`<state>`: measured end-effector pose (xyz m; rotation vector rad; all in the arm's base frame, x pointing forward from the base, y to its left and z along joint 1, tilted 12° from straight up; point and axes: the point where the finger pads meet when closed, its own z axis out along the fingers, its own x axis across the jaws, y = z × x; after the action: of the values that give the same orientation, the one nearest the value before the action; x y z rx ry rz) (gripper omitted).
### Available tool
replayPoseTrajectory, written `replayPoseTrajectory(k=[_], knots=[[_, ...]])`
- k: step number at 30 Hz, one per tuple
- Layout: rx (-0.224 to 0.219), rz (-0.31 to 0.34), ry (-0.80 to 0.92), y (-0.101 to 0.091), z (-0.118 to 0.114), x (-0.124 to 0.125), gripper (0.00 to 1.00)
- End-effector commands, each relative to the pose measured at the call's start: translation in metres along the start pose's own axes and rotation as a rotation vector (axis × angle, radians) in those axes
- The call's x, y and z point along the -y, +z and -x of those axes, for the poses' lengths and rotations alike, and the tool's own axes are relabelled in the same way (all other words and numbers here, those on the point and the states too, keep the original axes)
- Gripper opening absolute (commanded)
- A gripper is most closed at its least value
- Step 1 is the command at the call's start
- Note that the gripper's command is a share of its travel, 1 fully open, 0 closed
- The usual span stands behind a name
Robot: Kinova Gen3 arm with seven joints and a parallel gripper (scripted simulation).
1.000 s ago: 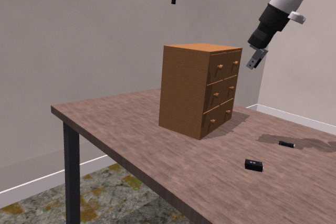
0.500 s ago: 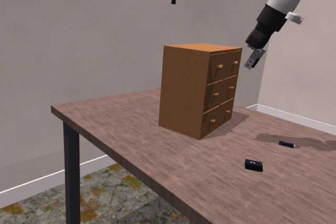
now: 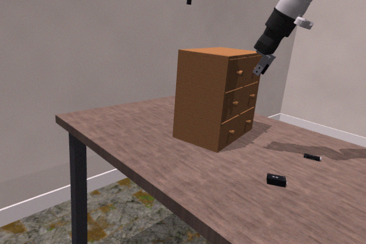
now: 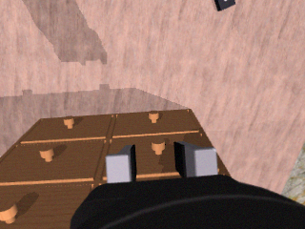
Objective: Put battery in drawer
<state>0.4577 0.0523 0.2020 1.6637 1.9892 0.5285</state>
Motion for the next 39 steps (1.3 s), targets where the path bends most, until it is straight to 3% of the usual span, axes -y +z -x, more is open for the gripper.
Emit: replayPoseTrajectory(k=[1,39], knots=[[-0.02,-0.009,0.0,0.0099,-0.0085,-0.0044,0.67],[-0.02,-0.009,0.0,0.0162,-0.0087,-0.012,0.67]])
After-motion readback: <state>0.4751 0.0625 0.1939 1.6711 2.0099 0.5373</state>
